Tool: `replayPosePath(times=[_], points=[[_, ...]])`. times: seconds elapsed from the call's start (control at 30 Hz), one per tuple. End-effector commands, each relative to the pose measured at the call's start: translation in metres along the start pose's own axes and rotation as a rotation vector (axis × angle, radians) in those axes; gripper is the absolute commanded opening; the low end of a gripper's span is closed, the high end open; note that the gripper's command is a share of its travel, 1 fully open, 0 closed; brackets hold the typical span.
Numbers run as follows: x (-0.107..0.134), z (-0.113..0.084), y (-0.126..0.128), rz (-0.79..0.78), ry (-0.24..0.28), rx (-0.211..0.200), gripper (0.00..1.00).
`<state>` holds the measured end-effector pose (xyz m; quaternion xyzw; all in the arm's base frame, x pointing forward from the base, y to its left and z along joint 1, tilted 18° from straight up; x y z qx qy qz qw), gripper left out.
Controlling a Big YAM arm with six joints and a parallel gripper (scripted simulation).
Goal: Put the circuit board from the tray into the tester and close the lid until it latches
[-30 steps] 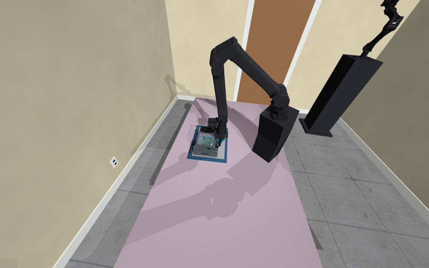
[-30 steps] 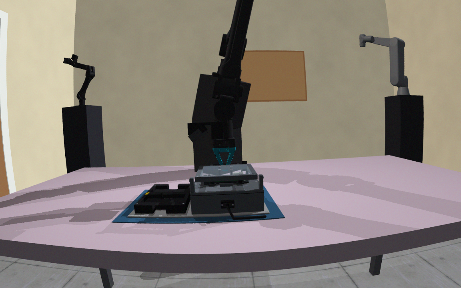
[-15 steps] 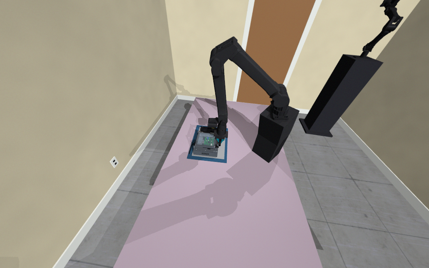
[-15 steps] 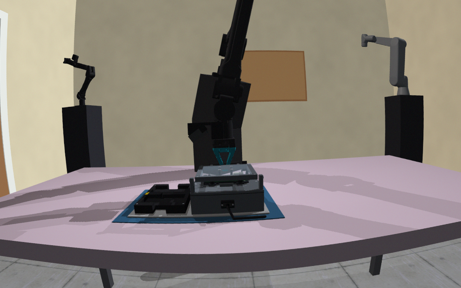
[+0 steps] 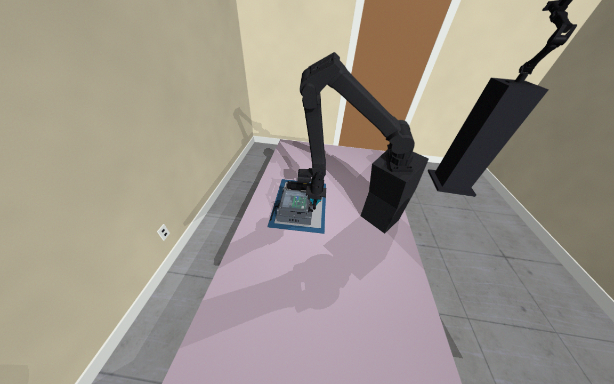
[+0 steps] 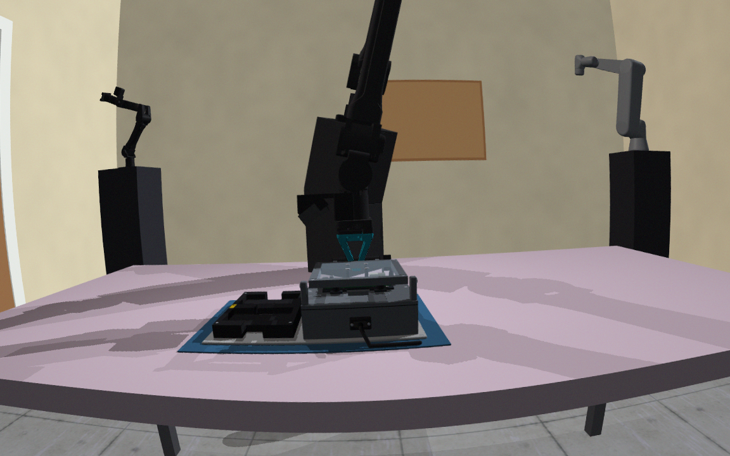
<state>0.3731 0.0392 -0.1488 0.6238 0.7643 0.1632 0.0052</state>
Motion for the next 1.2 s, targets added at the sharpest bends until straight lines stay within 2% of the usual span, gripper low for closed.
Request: replayPosePath(times=[0.0,1.17], points=[[0.0035,0.0230,0.0012,-0.005,-0.004,0.004,0.00],[0.0035,0.0260,0.0011,-0.005,-0.004,0.005,0.00]])
Point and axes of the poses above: the point where the finger pads meet when closed, its own z axis out along the fingers, its own y axis across the jaws, x = y × z, the point moved 10 cm from there along -z, back along the fingers, and after that the axes turned 9 degrees about -z, right-handed, at the moved point
